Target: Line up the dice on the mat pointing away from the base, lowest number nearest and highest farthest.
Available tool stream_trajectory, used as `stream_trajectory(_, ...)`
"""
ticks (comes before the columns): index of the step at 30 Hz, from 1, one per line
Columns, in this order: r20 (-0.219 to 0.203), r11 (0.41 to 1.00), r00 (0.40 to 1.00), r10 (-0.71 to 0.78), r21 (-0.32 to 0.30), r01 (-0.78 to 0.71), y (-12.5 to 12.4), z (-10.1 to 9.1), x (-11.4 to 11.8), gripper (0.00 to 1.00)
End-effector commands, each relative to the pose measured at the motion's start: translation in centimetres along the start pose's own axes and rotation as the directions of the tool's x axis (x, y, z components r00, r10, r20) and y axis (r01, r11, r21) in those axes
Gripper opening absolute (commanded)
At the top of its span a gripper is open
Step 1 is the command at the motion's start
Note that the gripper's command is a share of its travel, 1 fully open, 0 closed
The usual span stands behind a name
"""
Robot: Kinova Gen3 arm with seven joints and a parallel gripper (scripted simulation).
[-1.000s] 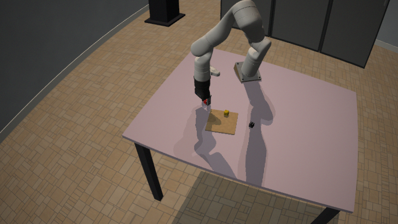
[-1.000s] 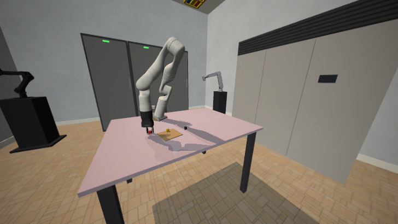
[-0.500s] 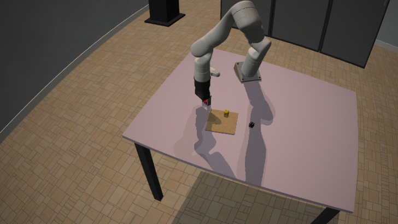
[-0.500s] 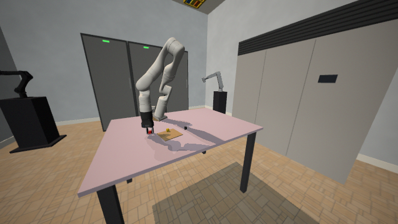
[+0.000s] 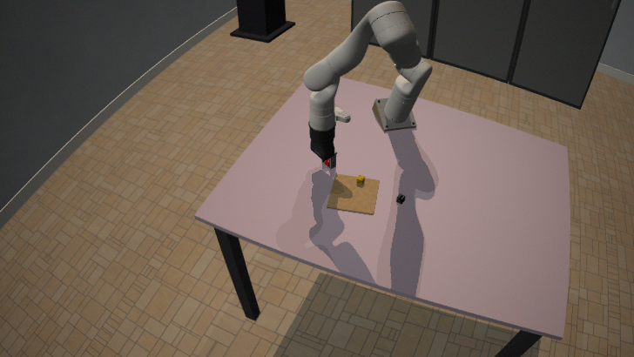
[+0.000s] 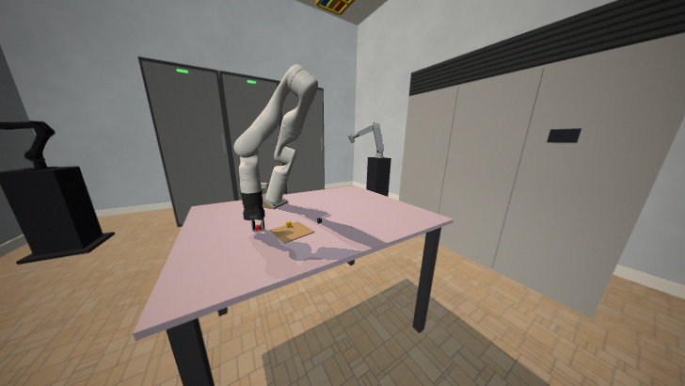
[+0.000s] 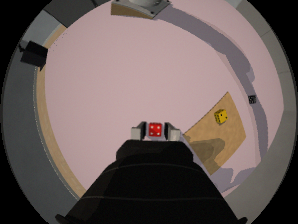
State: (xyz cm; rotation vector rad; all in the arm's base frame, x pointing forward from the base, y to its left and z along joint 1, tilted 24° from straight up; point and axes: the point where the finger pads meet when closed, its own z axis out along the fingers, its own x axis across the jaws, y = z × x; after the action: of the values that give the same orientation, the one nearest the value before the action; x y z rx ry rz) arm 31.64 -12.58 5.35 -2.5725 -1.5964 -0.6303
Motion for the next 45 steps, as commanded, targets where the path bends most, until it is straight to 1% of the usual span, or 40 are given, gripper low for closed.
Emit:
stream_trajectory(1, 0.000, 1.000, 1.000, 0.000, -0.001, 0.000, 0.04, -0.04, -0.01, 0.70)
stream_trajectory(10, 0.000, 1.000, 1.000, 0.000, -0.001, 0.000, 0.04, -0.04, -0.01, 0.70)
stream_trajectory(11, 0.000, 1.000, 1.000, 0.000, -0.001, 0.000, 0.04, -0.04, -0.01, 0.40)
stream_trajectory(45, 0.000, 1.000, 1.000, 0.000, -0.001, 0.000, 0.04, -0.04, -0.01, 0.40)
